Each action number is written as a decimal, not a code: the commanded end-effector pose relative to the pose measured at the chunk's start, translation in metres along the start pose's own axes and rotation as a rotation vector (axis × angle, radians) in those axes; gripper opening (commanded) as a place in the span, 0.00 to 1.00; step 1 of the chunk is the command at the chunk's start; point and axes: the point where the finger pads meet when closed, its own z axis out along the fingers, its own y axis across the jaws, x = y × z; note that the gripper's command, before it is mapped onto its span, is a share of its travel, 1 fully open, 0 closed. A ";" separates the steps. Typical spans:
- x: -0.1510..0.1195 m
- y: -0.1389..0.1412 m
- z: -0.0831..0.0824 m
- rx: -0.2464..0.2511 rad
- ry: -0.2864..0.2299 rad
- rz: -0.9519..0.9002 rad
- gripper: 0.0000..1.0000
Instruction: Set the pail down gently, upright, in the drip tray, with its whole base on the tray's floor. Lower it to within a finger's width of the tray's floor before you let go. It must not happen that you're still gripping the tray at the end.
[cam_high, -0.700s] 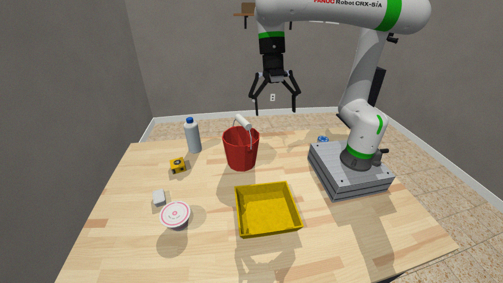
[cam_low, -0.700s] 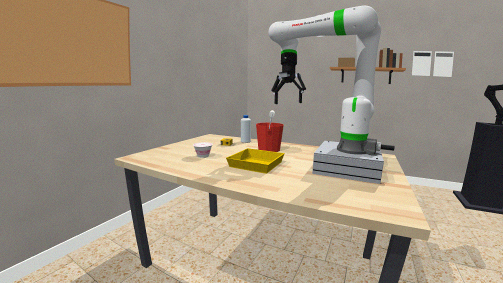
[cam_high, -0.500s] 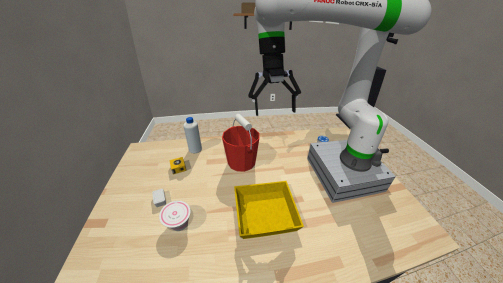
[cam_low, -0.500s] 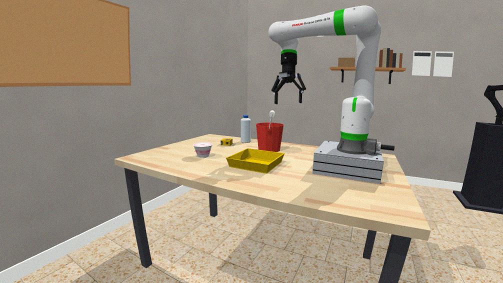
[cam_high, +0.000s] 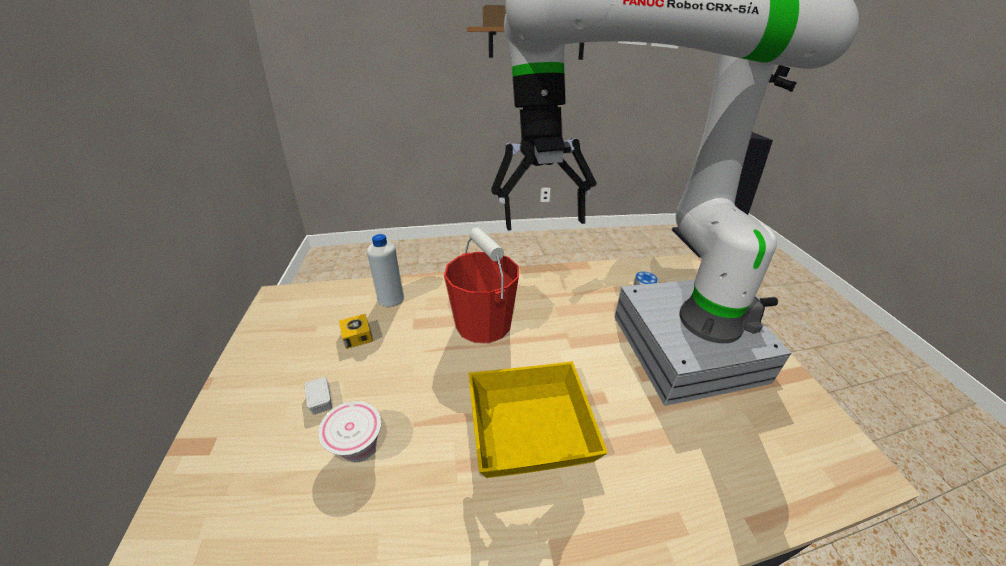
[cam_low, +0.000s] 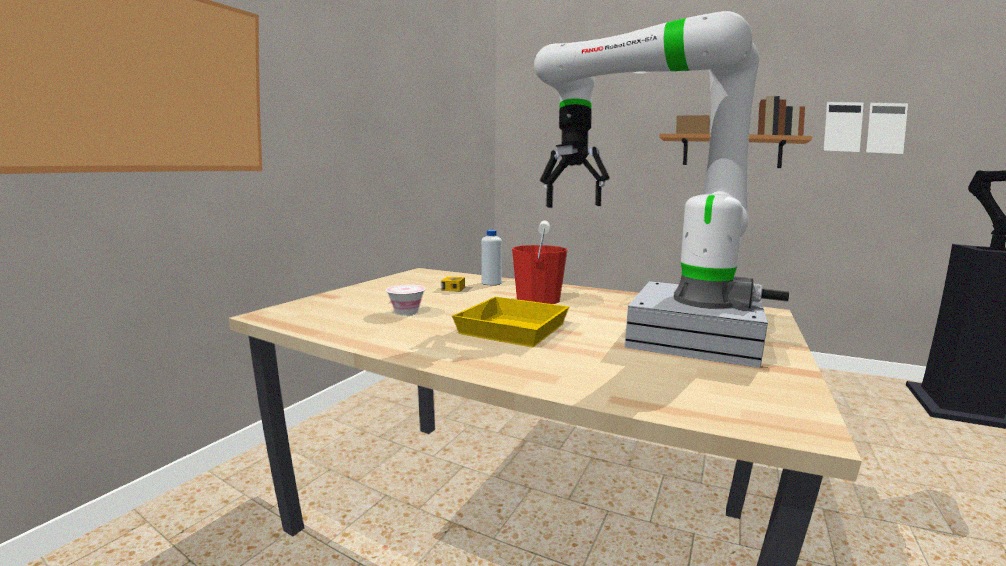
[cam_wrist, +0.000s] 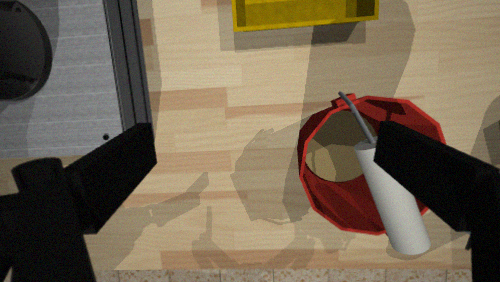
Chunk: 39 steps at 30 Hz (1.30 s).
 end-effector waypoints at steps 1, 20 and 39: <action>-0.019 0.037 -0.007 -0.020 -0.058 -0.131 1.00; -0.057 0.116 -0.019 -0.035 -0.187 -0.410 1.00; -0.057 0.116 -0.019 -0.035 -0.187 -0.410 1.00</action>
